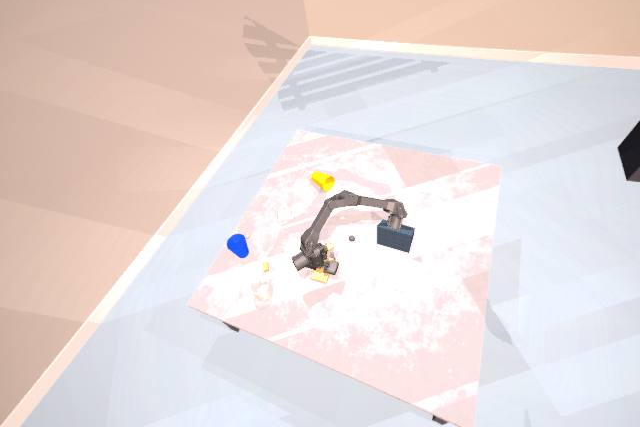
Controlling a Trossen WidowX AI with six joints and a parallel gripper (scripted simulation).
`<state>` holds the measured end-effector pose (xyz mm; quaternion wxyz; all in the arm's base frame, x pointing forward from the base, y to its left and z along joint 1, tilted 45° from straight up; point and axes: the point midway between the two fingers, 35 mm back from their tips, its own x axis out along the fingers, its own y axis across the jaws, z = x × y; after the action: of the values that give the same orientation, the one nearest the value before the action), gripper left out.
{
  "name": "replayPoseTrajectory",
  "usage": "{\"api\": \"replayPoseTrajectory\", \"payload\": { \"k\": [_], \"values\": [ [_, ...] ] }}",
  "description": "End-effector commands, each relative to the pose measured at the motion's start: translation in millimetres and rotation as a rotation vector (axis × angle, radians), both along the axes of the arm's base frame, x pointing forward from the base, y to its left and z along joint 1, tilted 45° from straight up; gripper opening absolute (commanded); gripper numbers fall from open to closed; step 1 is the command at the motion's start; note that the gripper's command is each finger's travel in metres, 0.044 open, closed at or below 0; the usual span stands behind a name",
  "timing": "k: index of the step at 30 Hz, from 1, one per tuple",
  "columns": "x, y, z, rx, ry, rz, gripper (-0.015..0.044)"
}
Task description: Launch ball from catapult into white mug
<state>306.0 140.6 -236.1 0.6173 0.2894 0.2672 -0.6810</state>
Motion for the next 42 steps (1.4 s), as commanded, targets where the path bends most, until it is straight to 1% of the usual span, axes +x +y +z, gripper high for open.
{"api": "replayPoseTrajectory", "payload": {
  "k": [1, 7, 21, 24, 27, 29, 32, 33, 37, 42],
  "values": [
    [1, -3, -3, 0.000, -0.006, 0.011, 0.0000],
    [0, -1, -1, 0.000, 0.001, 0.000, 0.0000],
    [0, -1, -1, 0.000, 0.001, 0.000, 0.0368],
    [3, 16, 15, 0.002, 0.001, 0.000, 0.0440],
    [4, 52, 54, 0.004, 0.002, 0.000, 0.0440],
    [3, 66, 70, 0.003, 0.002, 0.000, 0.0440],
    [3, 68, 73, 0.003, 0.002, 0.000, 0.0440],
    [5, 59, 59, 0.007, -0.004, 0.013, 0.0440],
    [5, 59, 59, 0.007, 0.000, 0.017, 0.0440],
    [5, 59, 60, 0.017, 0.103, 0.126, 0.0440]
  ]
}}
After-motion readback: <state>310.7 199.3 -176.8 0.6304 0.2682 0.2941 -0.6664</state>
